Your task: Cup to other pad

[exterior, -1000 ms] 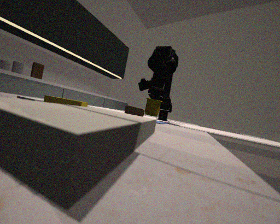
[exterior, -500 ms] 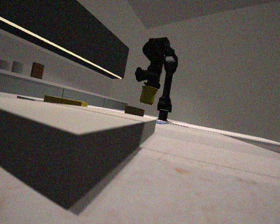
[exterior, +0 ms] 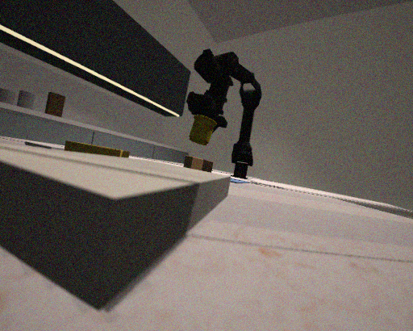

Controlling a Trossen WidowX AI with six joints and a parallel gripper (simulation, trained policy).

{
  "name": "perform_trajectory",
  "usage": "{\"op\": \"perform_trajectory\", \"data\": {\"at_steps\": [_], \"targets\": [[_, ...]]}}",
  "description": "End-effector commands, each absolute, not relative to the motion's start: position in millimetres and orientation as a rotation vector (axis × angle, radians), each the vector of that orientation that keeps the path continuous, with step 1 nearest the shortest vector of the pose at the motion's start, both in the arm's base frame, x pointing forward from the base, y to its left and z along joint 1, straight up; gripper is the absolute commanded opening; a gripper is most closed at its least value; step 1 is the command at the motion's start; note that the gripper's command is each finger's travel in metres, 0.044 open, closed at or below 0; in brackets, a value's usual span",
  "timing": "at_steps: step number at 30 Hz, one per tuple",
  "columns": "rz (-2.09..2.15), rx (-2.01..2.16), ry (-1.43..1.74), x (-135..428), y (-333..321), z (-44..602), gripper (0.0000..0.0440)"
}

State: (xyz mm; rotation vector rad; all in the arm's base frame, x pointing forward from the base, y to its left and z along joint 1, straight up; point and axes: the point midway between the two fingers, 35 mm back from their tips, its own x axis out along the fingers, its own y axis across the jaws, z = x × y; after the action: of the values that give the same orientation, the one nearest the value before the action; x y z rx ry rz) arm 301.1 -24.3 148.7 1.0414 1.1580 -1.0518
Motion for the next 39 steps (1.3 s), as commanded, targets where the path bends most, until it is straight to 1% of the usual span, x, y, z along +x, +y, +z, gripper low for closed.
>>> {"op": "perform_trajectory", "data": {"at_steps": [1, 14, 27, 32, 39], "targets": [[-1.061, 1.059, 1.119, 307, -38, 149, 0.0000], [-1.108, 1.124, 1.030, 318, -78, 130, 0.0000], [-1.146, 1.159, 0.995, 316, -96, 96, 0.0005], [-1.165, 1.168, 0.997, 310, -99, 83, 0.0021], [-1.190, 1.177, 0.999, 302, -103, 68, 0.0064]]}}
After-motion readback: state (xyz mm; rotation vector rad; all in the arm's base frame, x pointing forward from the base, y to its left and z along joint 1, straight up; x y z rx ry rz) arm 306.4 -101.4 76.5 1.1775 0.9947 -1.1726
